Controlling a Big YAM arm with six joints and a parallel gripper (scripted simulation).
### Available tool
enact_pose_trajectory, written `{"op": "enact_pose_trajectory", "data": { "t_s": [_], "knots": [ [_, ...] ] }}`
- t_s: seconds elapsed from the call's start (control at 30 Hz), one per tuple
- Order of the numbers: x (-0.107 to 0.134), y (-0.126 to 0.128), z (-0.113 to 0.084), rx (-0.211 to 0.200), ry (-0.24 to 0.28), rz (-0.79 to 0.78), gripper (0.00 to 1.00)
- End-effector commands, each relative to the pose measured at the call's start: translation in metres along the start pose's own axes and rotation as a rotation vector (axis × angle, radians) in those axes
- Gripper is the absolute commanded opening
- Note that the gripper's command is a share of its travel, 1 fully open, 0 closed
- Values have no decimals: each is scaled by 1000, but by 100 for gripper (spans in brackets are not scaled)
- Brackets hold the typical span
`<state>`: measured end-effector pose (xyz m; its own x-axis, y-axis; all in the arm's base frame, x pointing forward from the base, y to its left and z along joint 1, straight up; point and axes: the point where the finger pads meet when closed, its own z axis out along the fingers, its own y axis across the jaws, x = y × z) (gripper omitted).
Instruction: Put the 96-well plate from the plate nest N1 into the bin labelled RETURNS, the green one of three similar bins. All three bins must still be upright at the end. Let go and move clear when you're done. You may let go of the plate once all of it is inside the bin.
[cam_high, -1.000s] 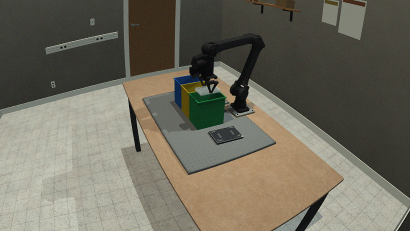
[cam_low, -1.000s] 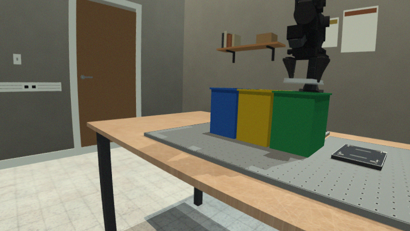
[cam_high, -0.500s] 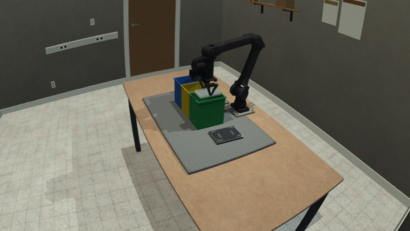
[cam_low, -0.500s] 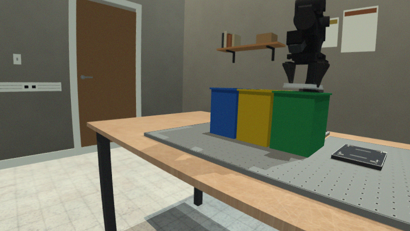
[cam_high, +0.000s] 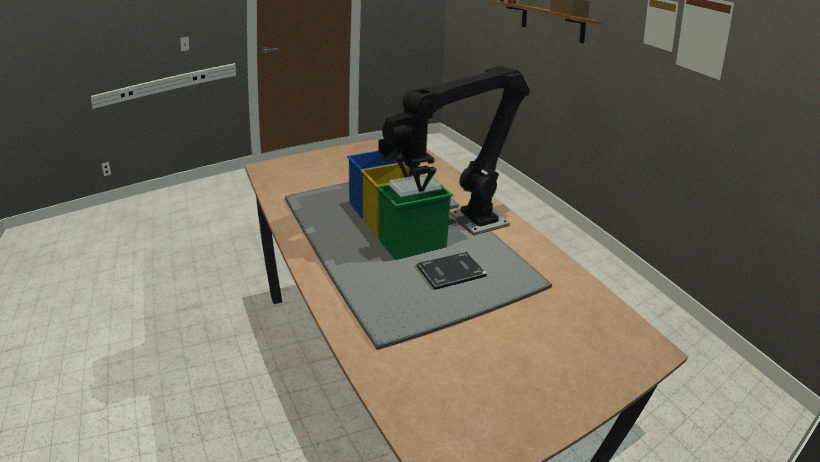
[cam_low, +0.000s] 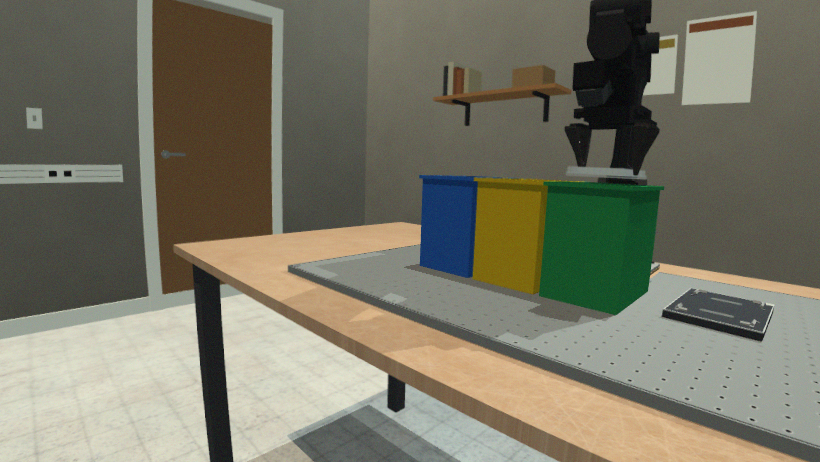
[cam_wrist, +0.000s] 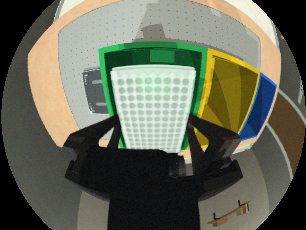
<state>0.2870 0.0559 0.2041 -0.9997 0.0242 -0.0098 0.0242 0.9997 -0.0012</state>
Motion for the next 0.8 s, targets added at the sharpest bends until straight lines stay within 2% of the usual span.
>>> {"op": "enact_pose_trajectory", "data": {
  "t_s": [0.0,0.77],
  "knots": [
    [-5,1,6,0,3,-5,0],
    [-7,2,4,-1,-3,-5,0]
  ]
}}
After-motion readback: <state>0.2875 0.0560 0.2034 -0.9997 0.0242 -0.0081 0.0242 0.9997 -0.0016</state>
